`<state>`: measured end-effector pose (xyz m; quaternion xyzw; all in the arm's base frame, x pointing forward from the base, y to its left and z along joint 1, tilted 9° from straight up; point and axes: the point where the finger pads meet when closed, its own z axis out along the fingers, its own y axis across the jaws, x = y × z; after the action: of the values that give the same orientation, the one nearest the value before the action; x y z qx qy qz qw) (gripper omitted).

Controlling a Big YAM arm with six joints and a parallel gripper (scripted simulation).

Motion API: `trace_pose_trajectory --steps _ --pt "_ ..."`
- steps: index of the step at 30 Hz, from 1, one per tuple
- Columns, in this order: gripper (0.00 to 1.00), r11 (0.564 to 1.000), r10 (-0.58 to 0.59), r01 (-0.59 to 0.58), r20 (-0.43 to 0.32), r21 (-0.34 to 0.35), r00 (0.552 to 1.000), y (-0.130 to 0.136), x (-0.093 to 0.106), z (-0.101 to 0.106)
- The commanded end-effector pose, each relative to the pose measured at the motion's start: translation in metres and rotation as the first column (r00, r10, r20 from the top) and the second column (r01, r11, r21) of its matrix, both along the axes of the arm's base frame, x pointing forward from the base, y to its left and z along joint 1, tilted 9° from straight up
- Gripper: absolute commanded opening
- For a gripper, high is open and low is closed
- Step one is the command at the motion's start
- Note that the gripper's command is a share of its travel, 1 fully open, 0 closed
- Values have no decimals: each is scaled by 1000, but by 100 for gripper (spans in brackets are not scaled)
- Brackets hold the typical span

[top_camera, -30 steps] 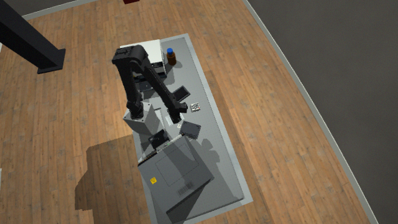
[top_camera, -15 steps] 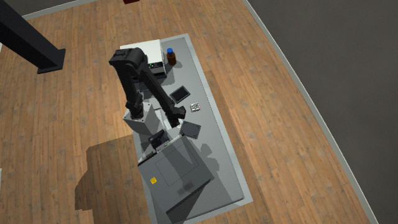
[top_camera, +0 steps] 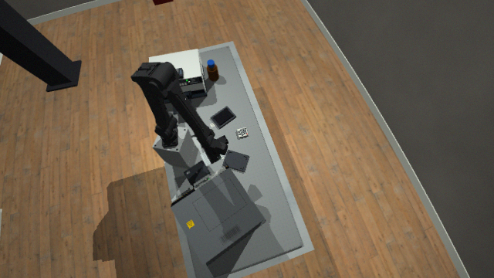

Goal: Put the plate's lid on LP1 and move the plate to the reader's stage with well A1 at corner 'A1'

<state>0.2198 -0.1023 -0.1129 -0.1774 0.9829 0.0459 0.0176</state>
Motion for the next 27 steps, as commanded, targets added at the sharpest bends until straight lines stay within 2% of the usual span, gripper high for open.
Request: trace_pose_trajectory --steps 1,5,8,12,17,22,27 --pt "86 1000 7 -7 5 -5 1000 -12 -6 4" --pt "86 999 31 -31 13 8 999 -18 -15 6" --pt "86 999 52 -52 40 3 998 -29 -13 8" --pt "86 999 50 -50 33 5 998 -32 -19 8" --pt "86 998 53 -53 17 18 998 -36 -39 5" --pt "86 997 72 -72 54 5 996 -51 -41 10" --pt "86 996 86 -87 50 28 995 -52 -56 9"
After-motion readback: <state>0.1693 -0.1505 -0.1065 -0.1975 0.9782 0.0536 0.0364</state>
